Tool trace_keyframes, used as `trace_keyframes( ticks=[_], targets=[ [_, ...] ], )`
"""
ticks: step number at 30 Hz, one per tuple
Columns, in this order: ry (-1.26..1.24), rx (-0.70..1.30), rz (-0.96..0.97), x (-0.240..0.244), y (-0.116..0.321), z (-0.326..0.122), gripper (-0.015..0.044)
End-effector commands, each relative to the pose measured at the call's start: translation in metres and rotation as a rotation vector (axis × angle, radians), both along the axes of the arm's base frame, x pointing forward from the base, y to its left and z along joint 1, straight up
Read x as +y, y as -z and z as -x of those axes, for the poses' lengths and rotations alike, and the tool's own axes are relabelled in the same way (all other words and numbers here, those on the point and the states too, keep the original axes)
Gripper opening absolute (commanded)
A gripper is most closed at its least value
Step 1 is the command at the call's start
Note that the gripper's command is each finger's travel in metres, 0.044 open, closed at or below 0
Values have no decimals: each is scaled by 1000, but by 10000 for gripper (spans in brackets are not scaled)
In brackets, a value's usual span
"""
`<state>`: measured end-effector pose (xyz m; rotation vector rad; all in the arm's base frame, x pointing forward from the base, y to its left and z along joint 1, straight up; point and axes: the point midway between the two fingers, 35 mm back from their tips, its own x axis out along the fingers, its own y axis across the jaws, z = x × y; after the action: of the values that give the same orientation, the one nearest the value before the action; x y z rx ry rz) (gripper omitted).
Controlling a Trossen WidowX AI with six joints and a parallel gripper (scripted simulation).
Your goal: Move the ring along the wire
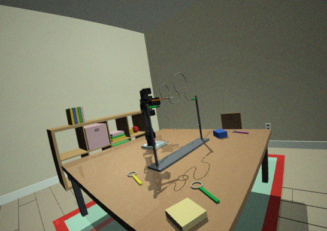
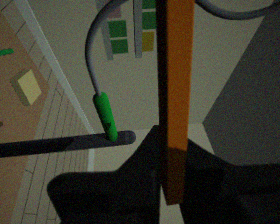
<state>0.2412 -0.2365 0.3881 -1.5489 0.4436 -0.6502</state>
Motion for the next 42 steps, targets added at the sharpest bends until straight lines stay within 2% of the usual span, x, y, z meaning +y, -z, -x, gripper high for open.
trace_keyframes(
  ticks=[1,20,42],
  targets=[
    [3,-25,-90,2,13,1,-150],
    [-1,-107,-542,23,81,-4,-150],
    [-8,-204,-1081,84,140,-16,-150]
  ],
)
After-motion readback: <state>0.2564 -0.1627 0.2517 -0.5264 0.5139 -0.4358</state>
